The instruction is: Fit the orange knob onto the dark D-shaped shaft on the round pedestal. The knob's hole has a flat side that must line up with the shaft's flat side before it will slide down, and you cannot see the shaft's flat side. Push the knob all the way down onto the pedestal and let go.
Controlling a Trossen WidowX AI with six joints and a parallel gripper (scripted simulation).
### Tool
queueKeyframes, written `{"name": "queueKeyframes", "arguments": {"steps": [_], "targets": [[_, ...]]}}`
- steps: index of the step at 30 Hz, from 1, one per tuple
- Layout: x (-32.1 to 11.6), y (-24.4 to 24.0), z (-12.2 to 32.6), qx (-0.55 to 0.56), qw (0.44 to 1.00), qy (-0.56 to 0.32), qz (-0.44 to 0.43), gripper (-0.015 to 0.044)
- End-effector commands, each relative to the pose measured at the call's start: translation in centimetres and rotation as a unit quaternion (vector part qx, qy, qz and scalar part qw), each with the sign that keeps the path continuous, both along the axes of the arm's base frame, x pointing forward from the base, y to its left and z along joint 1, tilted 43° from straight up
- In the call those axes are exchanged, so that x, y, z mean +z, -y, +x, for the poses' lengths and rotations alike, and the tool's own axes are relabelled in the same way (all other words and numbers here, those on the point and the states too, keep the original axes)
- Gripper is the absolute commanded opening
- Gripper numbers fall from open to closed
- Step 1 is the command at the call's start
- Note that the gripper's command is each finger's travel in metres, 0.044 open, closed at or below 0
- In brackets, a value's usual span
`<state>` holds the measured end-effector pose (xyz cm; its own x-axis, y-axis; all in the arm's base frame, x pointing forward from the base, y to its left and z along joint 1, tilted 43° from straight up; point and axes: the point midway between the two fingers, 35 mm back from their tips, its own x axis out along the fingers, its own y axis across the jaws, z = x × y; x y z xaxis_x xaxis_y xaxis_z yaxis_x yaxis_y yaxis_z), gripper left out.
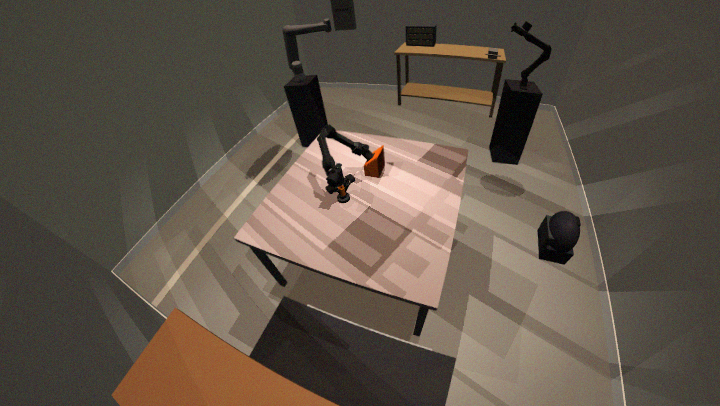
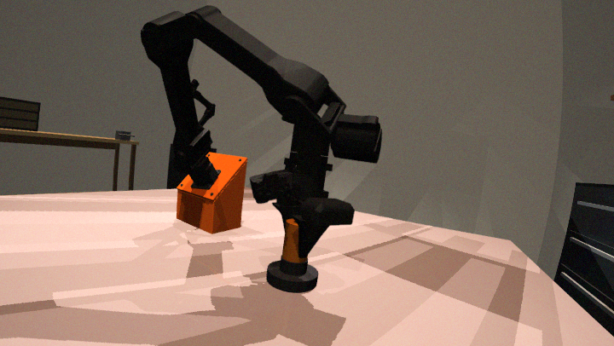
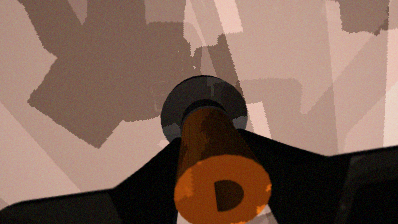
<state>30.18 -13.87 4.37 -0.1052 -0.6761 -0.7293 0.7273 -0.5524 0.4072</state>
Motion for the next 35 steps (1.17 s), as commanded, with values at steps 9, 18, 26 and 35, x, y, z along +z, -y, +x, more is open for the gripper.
{"name": "queueKeyframes", "arguments": {"steps": [9,18,26,35], "targets": [[0.0,-0.1,0.0,0.000,1.000,0.000,0.000,0.0394],[0.0,-0.1,0.0,0.000,1.000,0.000,0.000,0.0440],[6.8,-6.4,1.1,0.001,1.000,0.000,0.002,0.0440],[6.9,-6.6,1.4,0.001,1.000,0.000,0.002,0.0440]]}}
